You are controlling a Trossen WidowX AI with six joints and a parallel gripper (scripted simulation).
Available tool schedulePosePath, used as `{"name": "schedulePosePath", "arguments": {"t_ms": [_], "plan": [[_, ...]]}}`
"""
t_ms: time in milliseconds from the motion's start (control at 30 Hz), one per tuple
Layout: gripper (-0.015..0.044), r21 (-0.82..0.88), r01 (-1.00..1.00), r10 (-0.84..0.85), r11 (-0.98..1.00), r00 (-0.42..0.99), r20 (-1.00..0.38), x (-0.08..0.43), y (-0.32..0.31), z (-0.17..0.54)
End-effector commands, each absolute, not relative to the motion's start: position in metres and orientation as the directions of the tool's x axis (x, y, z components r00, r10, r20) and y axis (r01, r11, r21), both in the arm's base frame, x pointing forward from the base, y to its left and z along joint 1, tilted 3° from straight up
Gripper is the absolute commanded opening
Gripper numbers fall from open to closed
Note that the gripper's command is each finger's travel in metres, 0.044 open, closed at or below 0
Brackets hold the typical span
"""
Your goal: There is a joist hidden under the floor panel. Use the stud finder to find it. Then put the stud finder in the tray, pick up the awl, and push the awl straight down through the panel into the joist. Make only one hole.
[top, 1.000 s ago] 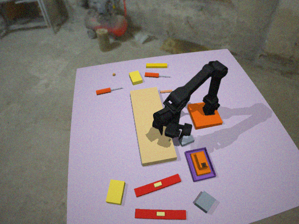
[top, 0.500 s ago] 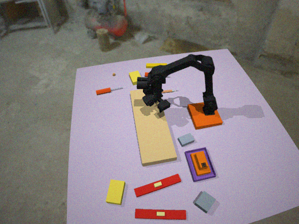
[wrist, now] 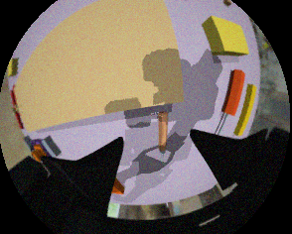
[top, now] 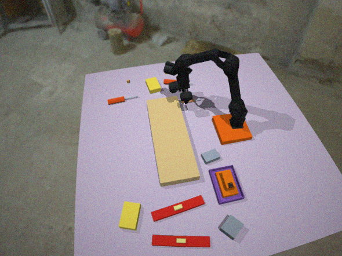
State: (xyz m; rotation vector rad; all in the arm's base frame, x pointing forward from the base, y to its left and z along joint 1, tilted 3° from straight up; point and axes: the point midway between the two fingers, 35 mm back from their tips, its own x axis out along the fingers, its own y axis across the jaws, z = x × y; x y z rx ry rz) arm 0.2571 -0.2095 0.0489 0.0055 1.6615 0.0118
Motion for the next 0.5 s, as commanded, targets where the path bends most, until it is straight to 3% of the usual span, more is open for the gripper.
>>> {"name": "schedulePosePath", "arguments": {"t_ms": [0,467], "plan": [[0.044,0.006,0.003,0.006,1.0,-0.094,-0.996,0.255,-0.215,0.05],[0.044,0.005,0.003,0.005,1.0,-0.094,-0.996,0.255,-0.227,0.044]]}}
